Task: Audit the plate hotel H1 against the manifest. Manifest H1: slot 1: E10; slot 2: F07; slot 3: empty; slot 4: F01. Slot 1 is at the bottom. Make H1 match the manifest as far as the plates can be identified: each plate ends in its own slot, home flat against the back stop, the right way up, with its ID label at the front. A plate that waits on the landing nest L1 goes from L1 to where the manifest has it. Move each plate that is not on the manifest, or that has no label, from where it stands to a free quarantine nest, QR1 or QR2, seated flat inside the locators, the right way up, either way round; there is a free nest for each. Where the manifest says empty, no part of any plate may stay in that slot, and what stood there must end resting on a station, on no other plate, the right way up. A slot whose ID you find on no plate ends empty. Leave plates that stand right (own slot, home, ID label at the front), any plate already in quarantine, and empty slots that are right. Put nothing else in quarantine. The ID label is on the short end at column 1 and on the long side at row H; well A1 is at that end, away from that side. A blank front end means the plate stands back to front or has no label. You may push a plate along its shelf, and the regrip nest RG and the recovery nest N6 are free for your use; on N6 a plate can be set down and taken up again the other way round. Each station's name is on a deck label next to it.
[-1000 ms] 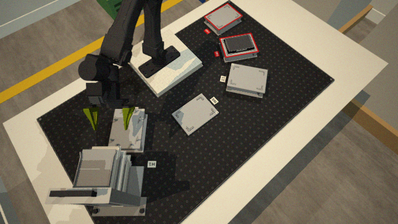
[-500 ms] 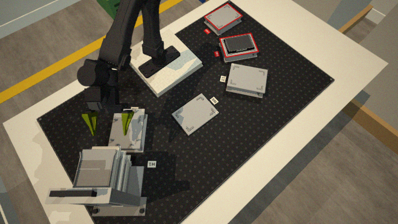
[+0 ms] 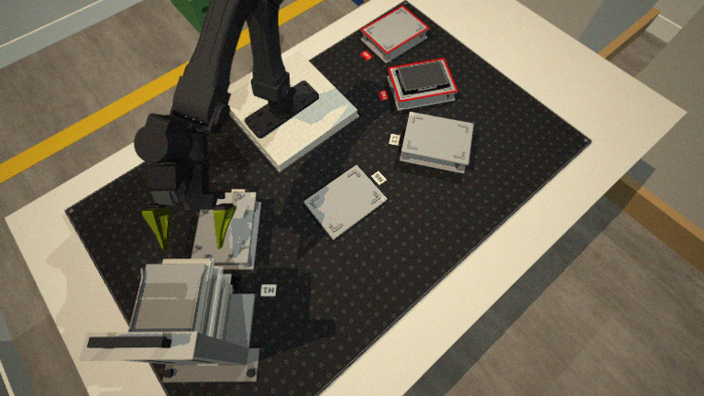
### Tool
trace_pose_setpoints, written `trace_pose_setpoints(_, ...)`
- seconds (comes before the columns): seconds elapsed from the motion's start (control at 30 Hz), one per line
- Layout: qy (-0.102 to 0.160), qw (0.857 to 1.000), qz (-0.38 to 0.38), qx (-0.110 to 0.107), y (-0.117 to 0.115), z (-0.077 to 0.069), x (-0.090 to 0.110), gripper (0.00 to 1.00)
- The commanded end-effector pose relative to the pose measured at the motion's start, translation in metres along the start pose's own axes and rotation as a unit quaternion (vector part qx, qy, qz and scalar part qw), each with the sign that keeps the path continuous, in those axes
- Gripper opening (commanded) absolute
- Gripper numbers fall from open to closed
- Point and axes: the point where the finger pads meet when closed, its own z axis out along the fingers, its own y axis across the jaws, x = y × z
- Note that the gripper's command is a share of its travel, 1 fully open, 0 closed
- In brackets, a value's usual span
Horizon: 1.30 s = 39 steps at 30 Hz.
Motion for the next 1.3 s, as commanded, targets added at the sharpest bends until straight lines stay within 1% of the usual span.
trace_pose_setpoints(0.0,-0.009,1.000,-0.003,0.002,0.000,0.001,-0.010,1.00)
trace_pose_setpoints(0.13,-0.009,1.000,-0.003,0.002,0.000,0.003,-0.011,1.00)
trace_pose_setpoints(0.63,-0.010,1.000,-0.003,0.002,0.000,0.020,-0.021,1.00)
trace_pose_setpoints(0.7,-0.010,1.000,-0.003,0.002,0.000,0.020,-0.021,1.00)
trace_pose_setpoints(0.9,-0.010,1.000,-0.003,0.002,0.000,0.027,-0.026,1.00)
trace_pose_setpoints(1.07,-0.010,1.000,-0.003,0.002,0.000,0.027,-0.026,1.00)
trace_pose_setpoints(1.1,-0.010,1.000,-0.003,0.002,0.000,0.027,-0.026,0.86)
trace_pose_setpoints(1.27,-0.010,1.000,-0.003,0.002,0.000,0.027,-0.026,0.86)
